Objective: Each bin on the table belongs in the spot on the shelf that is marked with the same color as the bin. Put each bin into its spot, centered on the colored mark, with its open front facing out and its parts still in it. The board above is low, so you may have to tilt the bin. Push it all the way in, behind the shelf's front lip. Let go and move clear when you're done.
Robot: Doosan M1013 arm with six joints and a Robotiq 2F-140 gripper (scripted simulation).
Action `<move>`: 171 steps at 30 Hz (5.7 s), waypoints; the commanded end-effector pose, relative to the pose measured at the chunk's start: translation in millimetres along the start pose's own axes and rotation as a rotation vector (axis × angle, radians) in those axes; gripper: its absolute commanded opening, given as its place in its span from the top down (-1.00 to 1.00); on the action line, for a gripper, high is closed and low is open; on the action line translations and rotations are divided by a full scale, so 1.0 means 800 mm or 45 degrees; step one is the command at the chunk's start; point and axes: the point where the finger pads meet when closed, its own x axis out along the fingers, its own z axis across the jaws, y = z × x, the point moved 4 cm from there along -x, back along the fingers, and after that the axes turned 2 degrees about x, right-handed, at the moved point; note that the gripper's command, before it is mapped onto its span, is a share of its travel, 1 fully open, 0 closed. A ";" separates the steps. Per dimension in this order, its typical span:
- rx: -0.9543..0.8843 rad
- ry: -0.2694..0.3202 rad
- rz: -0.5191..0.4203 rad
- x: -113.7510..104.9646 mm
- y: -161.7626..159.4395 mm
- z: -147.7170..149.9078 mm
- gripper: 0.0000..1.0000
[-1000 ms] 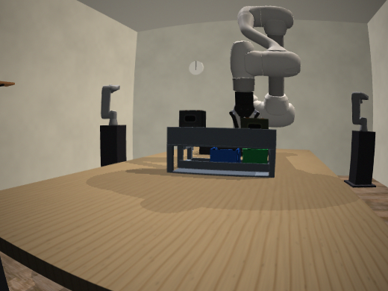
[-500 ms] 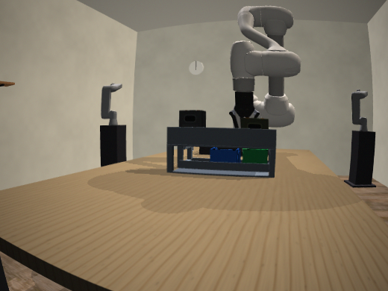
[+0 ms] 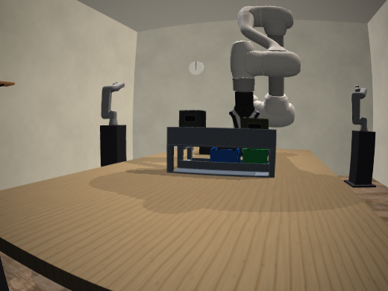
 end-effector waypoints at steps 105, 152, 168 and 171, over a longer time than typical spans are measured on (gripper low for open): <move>0.000 -0.002 -0.040 -0.001 0.004 0.000 0.69; 0.000 -0.002 -0.040 -0.073 0.017 0.000 0.69; 0.000 -0.002 -0.040 -0.101 0.022 -0.001 0.69; 0.000 -0.002 -0.040 -0.106 0.022 -0.001 0.69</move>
